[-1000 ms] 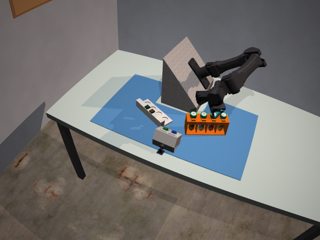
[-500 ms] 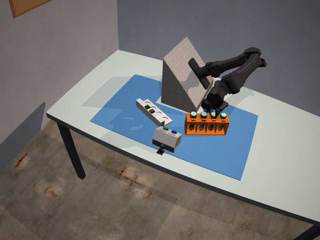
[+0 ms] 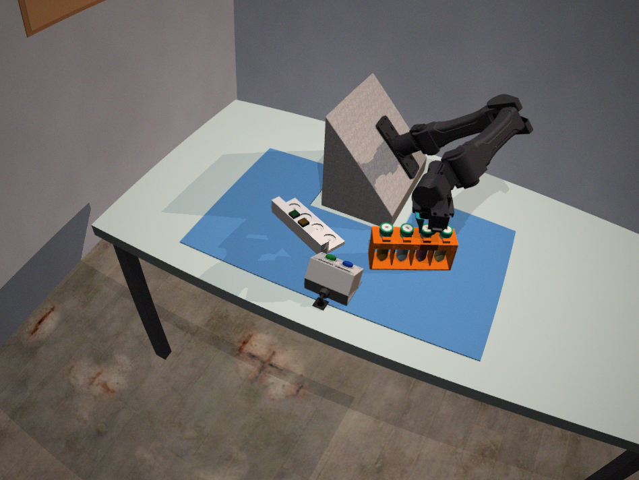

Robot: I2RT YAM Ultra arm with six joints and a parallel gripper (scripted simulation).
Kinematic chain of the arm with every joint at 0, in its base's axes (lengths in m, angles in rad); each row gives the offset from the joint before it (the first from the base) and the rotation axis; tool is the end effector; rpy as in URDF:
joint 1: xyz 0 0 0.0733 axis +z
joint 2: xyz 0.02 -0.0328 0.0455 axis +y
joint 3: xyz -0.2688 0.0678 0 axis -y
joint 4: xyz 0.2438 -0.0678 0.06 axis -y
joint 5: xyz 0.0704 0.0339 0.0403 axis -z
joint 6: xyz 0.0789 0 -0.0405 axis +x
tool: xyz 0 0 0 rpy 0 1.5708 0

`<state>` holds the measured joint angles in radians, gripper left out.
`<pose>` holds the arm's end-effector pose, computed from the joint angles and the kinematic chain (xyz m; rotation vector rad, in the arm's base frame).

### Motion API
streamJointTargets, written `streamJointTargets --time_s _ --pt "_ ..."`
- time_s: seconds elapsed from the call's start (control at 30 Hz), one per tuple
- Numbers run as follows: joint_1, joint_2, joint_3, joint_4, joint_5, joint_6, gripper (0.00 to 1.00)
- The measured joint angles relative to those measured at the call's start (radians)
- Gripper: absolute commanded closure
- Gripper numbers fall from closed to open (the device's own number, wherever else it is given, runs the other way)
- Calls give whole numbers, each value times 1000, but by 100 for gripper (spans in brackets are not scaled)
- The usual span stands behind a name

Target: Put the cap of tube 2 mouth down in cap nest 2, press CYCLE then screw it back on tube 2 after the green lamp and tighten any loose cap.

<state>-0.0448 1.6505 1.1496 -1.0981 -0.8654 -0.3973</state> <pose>0.2829 0.0486 0.2008 -0.4588 2.6770 1.2324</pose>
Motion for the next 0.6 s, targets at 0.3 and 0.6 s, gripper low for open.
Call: streamJointTargets --time_s 0.3,0.6 --pt "0 0 0 -1 0 -365 100" --pt "-1 0 2 -2 0 -774 100"
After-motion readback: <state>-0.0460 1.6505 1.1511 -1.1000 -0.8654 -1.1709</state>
